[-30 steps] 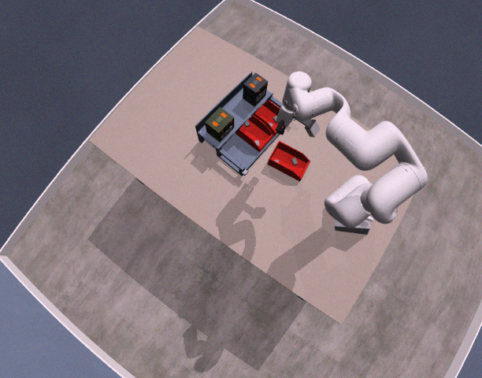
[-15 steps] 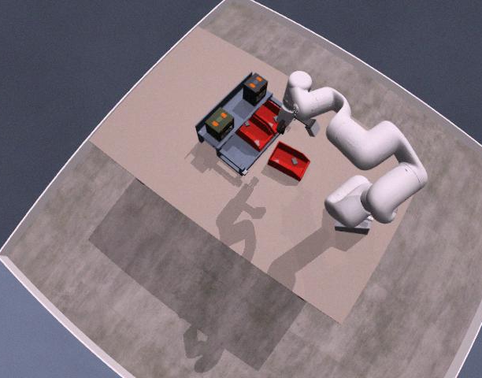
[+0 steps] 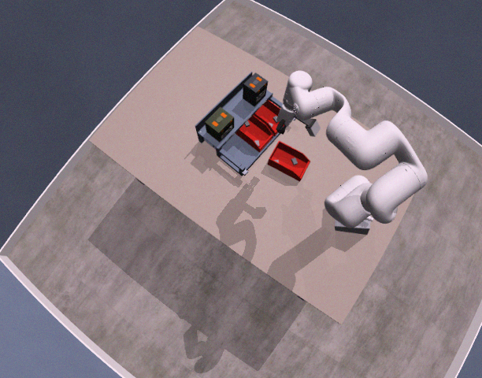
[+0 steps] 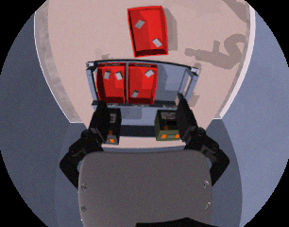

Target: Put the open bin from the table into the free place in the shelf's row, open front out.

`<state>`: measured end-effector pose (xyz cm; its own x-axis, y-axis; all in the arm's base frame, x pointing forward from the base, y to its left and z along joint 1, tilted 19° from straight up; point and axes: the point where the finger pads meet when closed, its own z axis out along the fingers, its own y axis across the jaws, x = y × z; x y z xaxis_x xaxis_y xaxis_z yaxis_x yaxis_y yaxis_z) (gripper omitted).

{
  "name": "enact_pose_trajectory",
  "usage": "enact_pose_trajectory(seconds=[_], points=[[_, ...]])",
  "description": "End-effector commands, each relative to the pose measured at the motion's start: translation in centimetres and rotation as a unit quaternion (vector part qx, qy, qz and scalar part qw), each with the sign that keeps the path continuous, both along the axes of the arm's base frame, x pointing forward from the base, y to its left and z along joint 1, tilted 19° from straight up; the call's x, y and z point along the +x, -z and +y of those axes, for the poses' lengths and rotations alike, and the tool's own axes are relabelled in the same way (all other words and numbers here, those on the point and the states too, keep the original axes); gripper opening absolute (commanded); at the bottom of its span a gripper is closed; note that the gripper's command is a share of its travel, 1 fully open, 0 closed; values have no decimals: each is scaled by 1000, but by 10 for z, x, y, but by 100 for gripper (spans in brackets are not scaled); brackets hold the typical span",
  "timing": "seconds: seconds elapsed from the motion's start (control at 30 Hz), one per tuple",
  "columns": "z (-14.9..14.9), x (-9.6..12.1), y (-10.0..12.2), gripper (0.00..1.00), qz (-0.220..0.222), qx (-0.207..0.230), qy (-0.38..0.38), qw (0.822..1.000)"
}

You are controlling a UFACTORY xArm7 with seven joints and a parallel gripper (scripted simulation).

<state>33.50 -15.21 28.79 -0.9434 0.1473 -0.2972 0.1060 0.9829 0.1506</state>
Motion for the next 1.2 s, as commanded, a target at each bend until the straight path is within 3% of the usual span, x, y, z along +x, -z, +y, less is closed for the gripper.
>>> enact_pose_trajectory(seconds=[0.0, 1.17], points=[[-1, 1, -2, 100, -2, -1, 0, 1000], [-1, 1, -2, 100, -2, -1, 0, 1000]])
